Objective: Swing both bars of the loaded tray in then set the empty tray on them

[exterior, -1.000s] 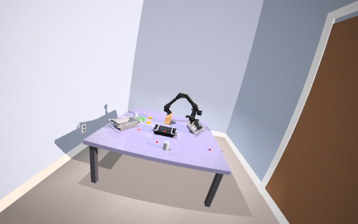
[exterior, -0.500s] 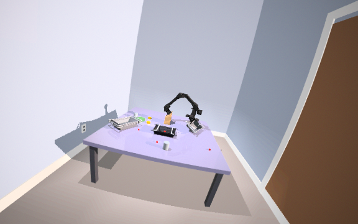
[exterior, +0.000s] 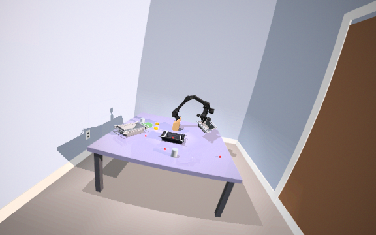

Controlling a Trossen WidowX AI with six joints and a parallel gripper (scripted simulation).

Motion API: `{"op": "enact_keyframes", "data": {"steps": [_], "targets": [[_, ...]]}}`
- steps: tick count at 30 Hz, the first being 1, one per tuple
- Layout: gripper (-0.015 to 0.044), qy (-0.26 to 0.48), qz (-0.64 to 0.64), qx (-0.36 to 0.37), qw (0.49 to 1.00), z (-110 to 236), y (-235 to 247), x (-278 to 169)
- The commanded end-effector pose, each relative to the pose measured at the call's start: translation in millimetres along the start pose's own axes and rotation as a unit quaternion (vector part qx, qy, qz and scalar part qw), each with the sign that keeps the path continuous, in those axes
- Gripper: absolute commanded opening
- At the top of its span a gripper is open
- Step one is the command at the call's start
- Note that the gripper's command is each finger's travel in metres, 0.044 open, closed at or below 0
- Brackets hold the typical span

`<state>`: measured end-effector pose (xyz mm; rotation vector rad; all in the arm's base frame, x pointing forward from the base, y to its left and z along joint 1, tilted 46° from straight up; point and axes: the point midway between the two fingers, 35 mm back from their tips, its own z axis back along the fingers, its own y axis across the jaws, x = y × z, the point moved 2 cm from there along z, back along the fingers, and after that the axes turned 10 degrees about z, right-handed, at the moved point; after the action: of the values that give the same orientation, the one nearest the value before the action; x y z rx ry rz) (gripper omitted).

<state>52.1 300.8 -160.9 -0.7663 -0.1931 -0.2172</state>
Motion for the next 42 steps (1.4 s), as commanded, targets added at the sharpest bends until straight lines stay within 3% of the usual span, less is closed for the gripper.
{"op": "enact_keyframes", "data": {"steps": [1,31,42], "targets": [[0.0000,0.002,-0.003,0.009,1.000,10.4,1.4,-0.2],[0.0000,0.002,-0.004,0.010,1.000,10.7,1.3,0.7],[0.0000,0.009,-0.072,0.023,0.997,27.4,-7.1,56.1]]}}
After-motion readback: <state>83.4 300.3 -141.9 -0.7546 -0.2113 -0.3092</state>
